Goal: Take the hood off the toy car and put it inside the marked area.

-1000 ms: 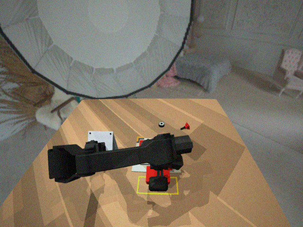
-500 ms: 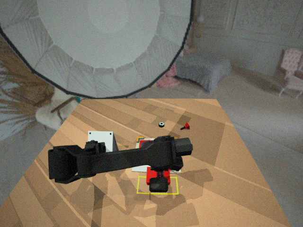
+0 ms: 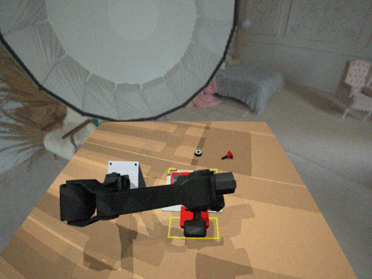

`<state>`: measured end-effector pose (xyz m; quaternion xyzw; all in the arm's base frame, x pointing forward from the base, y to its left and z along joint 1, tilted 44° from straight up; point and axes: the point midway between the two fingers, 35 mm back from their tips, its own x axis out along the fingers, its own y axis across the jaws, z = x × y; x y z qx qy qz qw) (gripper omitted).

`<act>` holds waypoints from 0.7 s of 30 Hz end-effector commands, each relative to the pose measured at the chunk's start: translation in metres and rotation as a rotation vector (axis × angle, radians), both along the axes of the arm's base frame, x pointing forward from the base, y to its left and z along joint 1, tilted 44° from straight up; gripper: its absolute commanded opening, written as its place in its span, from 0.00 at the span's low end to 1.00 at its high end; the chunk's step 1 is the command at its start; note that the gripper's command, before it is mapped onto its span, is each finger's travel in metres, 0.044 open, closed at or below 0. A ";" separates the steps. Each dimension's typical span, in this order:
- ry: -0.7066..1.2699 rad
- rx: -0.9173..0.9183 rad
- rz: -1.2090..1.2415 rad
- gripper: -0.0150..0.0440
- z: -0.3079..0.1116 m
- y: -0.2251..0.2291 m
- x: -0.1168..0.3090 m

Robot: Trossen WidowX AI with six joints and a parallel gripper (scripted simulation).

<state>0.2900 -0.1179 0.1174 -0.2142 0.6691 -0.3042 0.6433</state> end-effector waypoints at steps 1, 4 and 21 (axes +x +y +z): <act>0.004 -0.003 0.003 0.25 -0.002 -0.002 -0.001; 0.004 -0.003 0.003 0.25 -0.003 -0.003 -0.001; 0.004 -0.003 0.003 0.25 -0.011 -0.010 -0.001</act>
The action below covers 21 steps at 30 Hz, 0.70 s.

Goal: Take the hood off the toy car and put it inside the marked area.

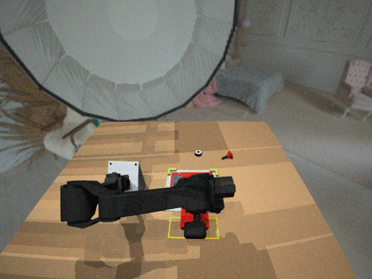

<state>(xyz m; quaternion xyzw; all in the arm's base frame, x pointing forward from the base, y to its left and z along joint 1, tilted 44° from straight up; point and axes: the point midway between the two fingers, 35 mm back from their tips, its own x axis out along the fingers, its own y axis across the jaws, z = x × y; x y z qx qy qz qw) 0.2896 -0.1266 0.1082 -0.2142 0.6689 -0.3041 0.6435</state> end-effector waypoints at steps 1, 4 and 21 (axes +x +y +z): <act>0.005 -0.003 0.003 0.25 -0.002 -0.002 -0.001; 0.004 -0.003 0.003 0.25 -0.003 -0.003 -0.001; 0.004 -0.004 0.003 0.25 -0.011 -0.010 -0.002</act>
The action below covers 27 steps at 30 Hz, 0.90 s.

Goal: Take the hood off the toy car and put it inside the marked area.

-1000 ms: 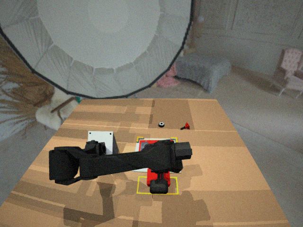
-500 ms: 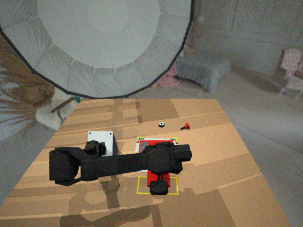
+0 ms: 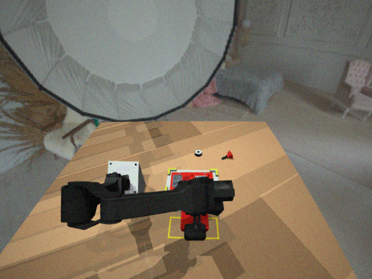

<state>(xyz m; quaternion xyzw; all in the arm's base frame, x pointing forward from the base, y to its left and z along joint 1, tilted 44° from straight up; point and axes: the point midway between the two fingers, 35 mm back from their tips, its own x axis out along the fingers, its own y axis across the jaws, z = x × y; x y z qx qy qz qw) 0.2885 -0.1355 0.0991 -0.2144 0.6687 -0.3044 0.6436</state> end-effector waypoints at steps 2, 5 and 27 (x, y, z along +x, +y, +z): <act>0.005 -0.003 0.003 0.25 -0.002 -0.002 -0.001; 0.005 -0.003 0.003 0.25 -0.004 -0.003 -0.001; 0.005 -0.005 0.003 0.25 -0.013 -0.012 -0.003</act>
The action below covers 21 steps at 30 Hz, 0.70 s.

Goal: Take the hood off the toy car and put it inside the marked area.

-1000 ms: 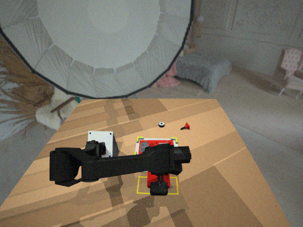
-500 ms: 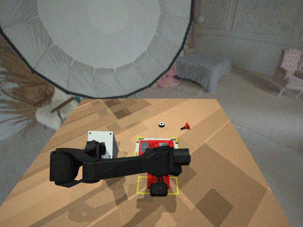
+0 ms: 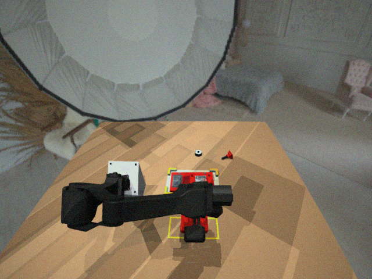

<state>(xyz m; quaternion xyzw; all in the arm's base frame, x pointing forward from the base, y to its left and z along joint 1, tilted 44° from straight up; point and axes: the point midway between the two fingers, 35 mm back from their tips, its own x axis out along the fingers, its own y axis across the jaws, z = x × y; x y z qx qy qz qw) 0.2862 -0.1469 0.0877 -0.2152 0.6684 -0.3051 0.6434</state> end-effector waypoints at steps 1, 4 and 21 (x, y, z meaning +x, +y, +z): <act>0.005 -0.003 0.003 0.25 -0.002 -0.001 -0.001; 0.005 -0.003 0.003 0.25 -0.003 -0.003 -0.001; 0.005 -0.006 0.003 0.25 -0.010 -0.010 -0.004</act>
